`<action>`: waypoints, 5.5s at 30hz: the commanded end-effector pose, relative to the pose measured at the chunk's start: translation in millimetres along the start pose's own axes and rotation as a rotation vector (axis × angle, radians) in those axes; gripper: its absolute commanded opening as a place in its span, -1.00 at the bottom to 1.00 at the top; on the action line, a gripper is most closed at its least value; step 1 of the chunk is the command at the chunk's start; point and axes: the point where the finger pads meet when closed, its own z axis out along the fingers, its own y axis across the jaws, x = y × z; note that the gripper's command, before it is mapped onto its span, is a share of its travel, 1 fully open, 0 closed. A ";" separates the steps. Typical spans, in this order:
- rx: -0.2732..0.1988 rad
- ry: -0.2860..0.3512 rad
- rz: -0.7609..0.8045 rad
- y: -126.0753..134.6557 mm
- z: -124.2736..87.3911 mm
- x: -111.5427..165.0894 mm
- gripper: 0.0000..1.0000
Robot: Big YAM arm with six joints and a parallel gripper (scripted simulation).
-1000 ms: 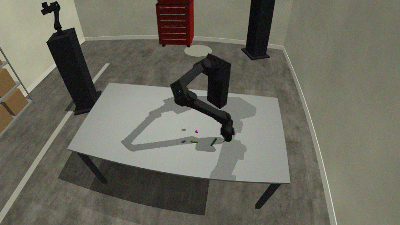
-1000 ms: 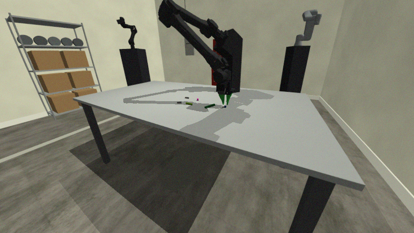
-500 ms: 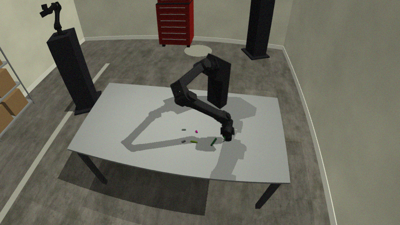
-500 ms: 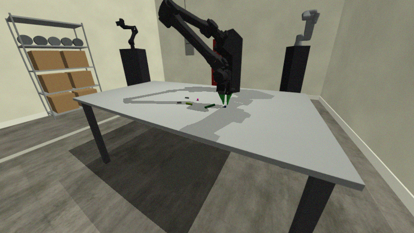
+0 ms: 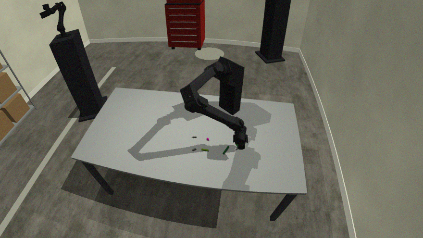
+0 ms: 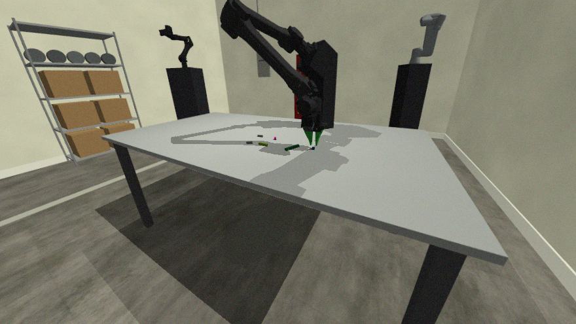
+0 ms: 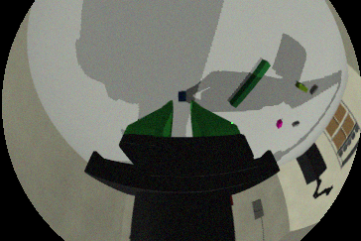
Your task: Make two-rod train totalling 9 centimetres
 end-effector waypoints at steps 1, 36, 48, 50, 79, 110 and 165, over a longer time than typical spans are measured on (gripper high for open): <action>0.002 -0.006 0.004 -5.3 -1.0 1.0 -0.53; 0.002 -0.003 0.002 -6.6 -2.1 4.1 -0.53; 0.002 -0.003 0.002 -6.6 -2.1 4.1 -0.53; 0.002 -0.003 0.002 -6.6 -2.1 4.1 -0.53; 0.003 -0.003 0.001 -3.5 11.5 1.3 -0.53; 0.002 -0.006 0.003 -4.7 16.7 1.5 -0.53; 0.002 -0.006 0.003 -4.7 16.7 1.5 -0.91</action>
